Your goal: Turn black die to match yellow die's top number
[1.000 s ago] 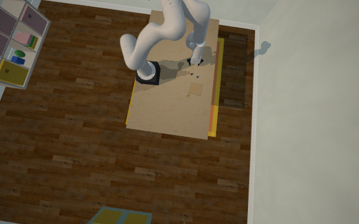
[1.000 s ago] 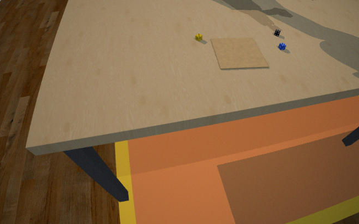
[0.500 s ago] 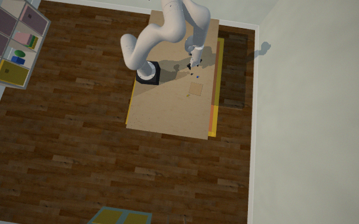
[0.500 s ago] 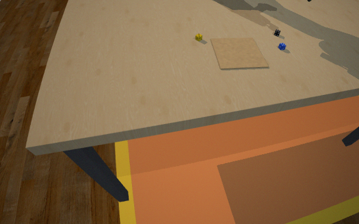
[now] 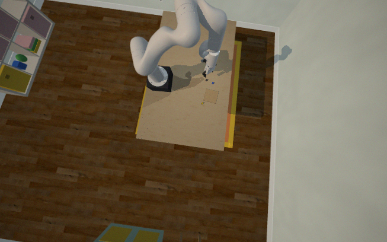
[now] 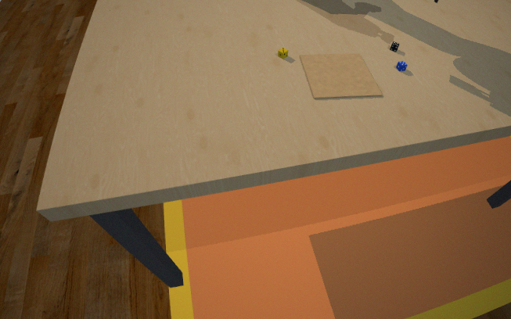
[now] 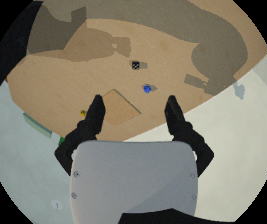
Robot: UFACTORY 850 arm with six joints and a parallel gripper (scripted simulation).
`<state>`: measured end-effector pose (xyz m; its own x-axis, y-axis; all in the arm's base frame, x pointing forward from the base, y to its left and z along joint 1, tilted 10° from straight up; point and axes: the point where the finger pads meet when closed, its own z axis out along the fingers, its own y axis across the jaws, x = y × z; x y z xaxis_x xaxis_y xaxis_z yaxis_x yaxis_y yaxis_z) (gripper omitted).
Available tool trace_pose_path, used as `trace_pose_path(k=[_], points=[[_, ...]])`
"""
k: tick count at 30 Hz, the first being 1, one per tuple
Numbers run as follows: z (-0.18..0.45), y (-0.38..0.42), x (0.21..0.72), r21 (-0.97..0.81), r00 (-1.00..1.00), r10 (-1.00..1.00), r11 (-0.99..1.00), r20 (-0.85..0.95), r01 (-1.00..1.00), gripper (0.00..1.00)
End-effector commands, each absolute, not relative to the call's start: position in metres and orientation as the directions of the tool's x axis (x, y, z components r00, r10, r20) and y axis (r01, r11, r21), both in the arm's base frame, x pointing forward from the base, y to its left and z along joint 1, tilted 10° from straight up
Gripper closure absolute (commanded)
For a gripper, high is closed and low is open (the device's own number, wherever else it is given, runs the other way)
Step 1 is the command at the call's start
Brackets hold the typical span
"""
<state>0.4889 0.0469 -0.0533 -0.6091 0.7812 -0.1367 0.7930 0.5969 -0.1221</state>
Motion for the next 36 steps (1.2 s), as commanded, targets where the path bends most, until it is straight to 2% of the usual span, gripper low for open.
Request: trace_pose_path(k=[1,15,21,25,26,36], points=[[-0.053,0.047,0.49,-0.124,-0.61,0.781,0.598,-0.133,0.792,0.0],[-0.053,0.047,0.49,-0.124,-0.61,0.781,0.598,-0.133,0.792,0.0],[-0.101,0.044,0.487,-0.125,-0.61,0.781,0.598,-0.133,0.792,0.0],[-0.105,0.044,0.486,-0.125,-0.61,0.781,0.598,-0.132,0.792,0.0],[-0.105,0.044,0.486,-0.125,-0.61,0.781,0.598,-0.132,0.792,0.69],[-0.105,0.044,0.486,-0.125,-0.61,0.781,0.598,-0.132,0.792,0.69]])
